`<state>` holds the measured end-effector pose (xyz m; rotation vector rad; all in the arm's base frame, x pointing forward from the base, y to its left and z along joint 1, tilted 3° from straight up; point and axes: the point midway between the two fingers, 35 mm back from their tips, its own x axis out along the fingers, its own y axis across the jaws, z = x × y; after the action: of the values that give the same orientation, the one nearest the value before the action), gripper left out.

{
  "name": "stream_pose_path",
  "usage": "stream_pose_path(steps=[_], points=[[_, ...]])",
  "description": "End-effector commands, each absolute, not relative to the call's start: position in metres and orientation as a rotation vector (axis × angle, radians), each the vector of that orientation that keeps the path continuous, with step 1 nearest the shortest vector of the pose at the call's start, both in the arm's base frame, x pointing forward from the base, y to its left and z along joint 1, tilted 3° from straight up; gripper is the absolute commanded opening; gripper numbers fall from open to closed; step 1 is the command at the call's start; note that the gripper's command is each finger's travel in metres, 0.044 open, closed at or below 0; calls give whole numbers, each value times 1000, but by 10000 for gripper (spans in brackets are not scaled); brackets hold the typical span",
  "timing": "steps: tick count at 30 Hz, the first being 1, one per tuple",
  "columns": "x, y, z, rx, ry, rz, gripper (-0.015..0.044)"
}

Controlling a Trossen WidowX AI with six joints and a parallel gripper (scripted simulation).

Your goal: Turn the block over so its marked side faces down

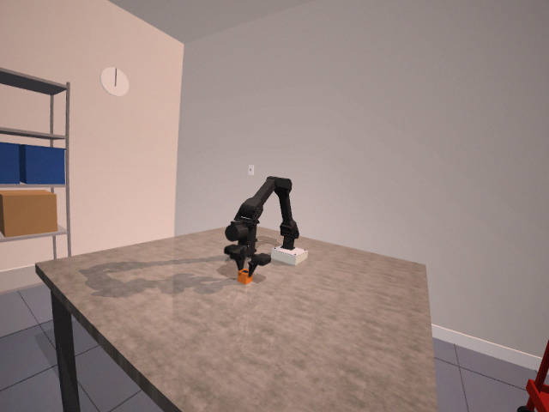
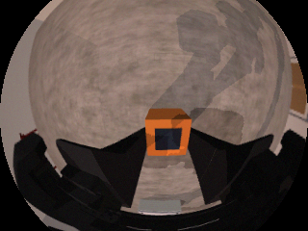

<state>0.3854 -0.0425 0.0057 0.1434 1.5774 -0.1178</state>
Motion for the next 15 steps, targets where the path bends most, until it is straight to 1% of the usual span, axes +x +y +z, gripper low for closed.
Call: stream_pose_path(steps=[1,5,7,8,11,15], points=[[385,-42,5,148,1579,-119,91],[385,-42,5,148,1579,-119,64],[385,-42,10,147,1578,-119,12],[386,-42,16,146,1578,-119,0],[386,-43,34,148,1578,-119,0],[386,-43,35,148,1578,-119,0]])
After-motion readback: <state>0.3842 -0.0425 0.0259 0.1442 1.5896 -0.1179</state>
